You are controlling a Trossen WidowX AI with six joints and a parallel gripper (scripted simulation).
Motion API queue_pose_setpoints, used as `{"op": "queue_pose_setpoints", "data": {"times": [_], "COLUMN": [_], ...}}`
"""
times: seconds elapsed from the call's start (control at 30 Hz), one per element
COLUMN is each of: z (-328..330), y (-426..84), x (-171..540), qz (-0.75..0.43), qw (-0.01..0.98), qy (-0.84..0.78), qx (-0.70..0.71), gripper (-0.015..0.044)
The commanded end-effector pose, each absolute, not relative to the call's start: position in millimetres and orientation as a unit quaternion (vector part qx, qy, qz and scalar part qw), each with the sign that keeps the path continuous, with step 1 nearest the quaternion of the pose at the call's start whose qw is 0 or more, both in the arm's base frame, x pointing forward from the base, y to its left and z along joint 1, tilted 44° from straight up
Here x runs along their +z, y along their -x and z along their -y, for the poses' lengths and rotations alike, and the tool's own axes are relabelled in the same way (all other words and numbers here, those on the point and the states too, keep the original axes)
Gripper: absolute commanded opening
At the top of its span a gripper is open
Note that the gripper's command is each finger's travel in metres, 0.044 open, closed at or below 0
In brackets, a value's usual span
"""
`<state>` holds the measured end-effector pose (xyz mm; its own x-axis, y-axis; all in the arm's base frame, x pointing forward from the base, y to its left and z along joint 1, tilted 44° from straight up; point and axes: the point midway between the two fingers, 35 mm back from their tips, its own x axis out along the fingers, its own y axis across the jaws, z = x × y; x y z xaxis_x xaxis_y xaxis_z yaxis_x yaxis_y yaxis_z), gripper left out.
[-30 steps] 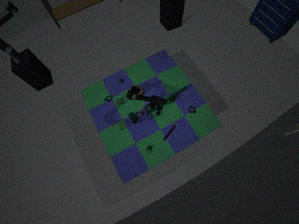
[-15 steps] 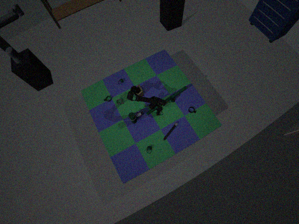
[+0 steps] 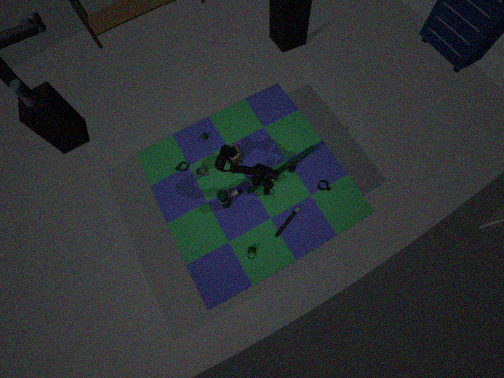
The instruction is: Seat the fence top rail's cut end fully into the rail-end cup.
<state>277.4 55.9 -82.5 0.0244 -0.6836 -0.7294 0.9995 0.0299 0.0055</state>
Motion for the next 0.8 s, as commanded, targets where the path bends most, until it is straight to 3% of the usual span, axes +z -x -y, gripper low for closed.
{"op": "queue_pose_setpoints", "data": {"times": [0.0,0.13,0.77], "z": [-54.4,-54.4,-54.4], "y": [-277.5,-277.5,-277.5], "x": [-84.2,-84.2,-84.2], "qz": [-0.284,-0.284,-0.284], "qw": [0.661,0.661,0.661], "qy": [-0.276,-0.276,-0.276], "qx": [-0.637,-0.637,-0.637], "gripper": [0.0361,0.0256,0.0130]}}
